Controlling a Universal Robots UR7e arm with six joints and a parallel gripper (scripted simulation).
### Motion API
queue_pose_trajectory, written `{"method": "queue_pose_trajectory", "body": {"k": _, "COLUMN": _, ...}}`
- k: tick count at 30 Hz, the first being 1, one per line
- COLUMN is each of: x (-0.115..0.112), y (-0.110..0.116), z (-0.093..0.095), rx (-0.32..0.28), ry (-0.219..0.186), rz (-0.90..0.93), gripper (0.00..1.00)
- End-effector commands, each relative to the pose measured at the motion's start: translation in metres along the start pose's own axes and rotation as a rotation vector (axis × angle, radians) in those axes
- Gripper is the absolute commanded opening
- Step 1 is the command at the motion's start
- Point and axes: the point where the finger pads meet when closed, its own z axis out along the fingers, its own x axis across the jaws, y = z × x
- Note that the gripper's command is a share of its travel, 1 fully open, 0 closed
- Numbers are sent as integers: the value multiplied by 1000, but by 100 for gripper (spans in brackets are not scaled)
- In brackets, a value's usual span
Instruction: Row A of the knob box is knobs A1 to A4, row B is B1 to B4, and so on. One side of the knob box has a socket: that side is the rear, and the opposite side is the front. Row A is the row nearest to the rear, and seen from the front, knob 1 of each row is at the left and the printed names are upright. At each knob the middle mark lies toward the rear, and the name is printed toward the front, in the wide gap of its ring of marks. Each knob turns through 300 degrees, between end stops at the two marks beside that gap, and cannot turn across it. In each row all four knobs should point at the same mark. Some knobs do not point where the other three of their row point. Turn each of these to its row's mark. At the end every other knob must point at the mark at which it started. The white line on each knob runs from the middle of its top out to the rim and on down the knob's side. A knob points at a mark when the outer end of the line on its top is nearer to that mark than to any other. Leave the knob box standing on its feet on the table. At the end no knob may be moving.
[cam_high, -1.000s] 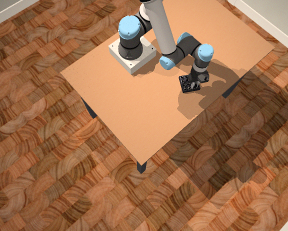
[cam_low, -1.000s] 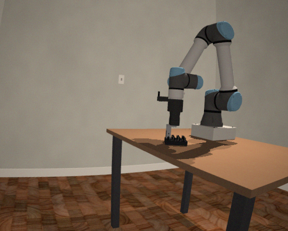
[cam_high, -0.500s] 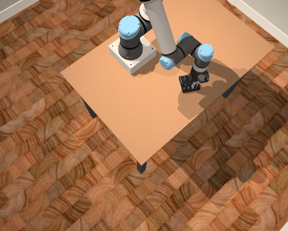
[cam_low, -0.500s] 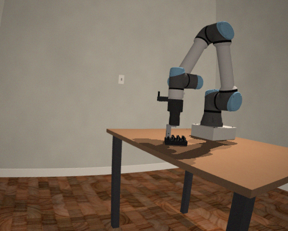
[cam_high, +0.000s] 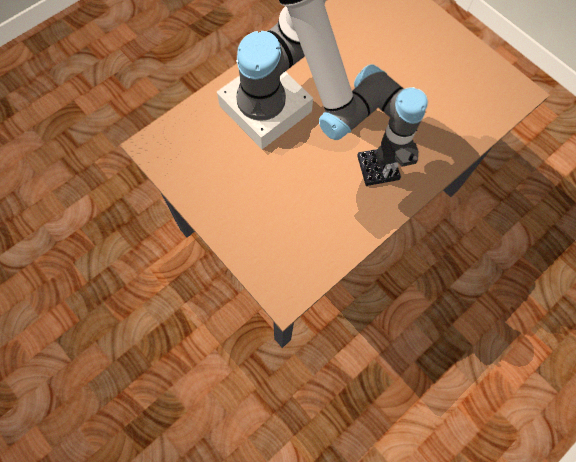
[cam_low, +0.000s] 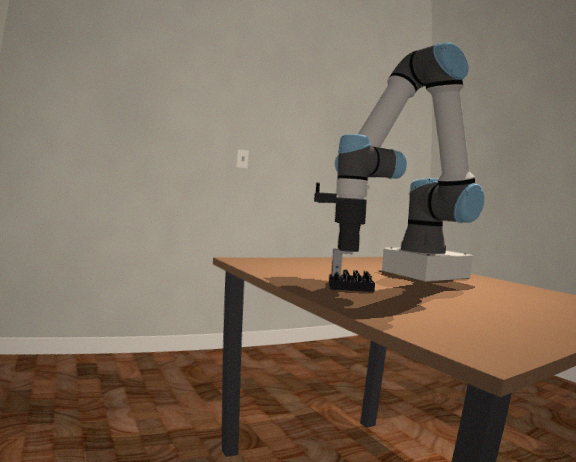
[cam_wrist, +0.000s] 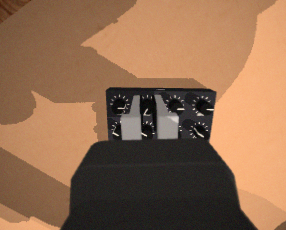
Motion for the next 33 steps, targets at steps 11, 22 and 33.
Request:
{"method": "queue_pose_trajectory", "body": {"k": 11, "x": 0, "y": 0, "z": 0, "rx": 1, "ry": -1, "rz": 0, "gripper": 30}}
{"method": "queue_pose_trajectory", "body": {"k": 22, "x": 0, "y": 0, "z": 0, "rx": 1, "ry": -1, "rz": 14, "gripper": 30}}
{"method": "queue_pose_trajectory", "body": {"k": 33, "x": 0, "y": 0, "z": 0, "rx": 1, "ry": -1, "rz": 54, "gripper": 30}}
